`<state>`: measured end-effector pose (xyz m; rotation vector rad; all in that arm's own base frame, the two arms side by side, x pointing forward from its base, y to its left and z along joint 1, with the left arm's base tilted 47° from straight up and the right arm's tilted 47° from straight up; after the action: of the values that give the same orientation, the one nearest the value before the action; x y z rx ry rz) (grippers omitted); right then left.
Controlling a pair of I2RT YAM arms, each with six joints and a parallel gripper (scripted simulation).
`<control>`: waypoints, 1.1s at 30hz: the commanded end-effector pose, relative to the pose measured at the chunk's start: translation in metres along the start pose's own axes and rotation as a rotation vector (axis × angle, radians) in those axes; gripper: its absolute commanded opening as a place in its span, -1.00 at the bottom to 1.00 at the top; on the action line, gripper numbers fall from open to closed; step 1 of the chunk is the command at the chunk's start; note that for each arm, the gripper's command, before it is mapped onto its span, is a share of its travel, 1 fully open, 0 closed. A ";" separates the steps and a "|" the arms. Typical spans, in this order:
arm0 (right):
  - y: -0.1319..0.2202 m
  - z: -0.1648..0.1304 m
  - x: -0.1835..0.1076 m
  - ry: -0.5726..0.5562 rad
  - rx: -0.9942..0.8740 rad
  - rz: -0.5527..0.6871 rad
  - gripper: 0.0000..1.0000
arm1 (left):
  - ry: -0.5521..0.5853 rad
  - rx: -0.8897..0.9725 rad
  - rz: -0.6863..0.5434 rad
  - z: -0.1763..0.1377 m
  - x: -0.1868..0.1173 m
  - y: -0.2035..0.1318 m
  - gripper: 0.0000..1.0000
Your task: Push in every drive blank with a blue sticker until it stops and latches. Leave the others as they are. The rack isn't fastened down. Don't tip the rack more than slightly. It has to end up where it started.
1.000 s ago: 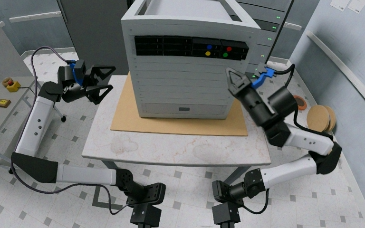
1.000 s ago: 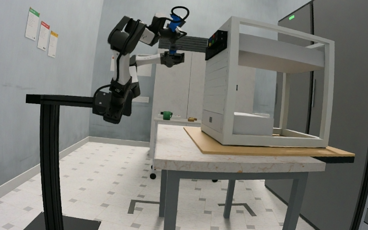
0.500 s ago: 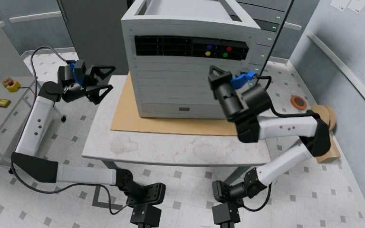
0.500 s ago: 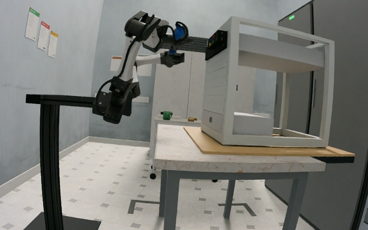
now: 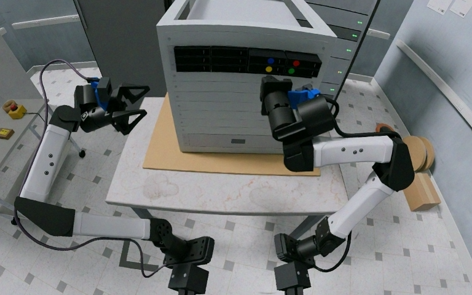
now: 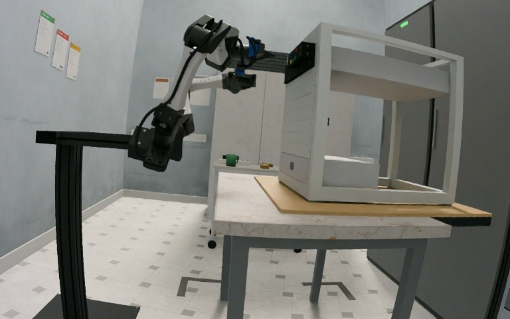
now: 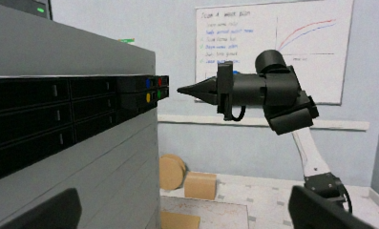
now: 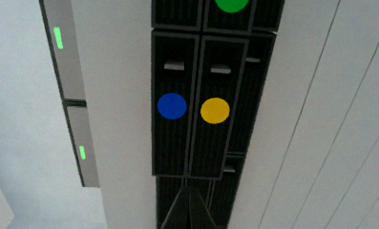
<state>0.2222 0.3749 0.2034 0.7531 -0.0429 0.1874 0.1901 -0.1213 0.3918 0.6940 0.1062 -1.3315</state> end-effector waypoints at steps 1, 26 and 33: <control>0.016 0.013 0.007 -0.058 0.075 0.009 -1.00 | -0.002 0.044 0.062 0.010 -0.005 0.012 1.00; 0.023 0.025 0.040 -0.052 0.084 0.017 -1.00 | -0.001 0.046 0.067 0.010 -0.005 0.013 1.00; 0.025 0.024 0.037 -0.047 0.085 0.021 -1.00 | -0.001 0.046 0.067 0.010 -0.005 0.013 1.00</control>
<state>0.2572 0.3714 0.2229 0.8045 -0.0816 0.1440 0.1930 -0.1210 0.3931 0.6997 0.1034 -1.3131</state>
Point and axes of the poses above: on each arm, the point where the finger pads meet when closed, its own x axis out along the fingers, its own y axis across the jaws, z = x × y, the point moved 7 cm from there along -x, back along the fingers, and after that the axes turned 3 degrees about x, right-handed, at the moved point
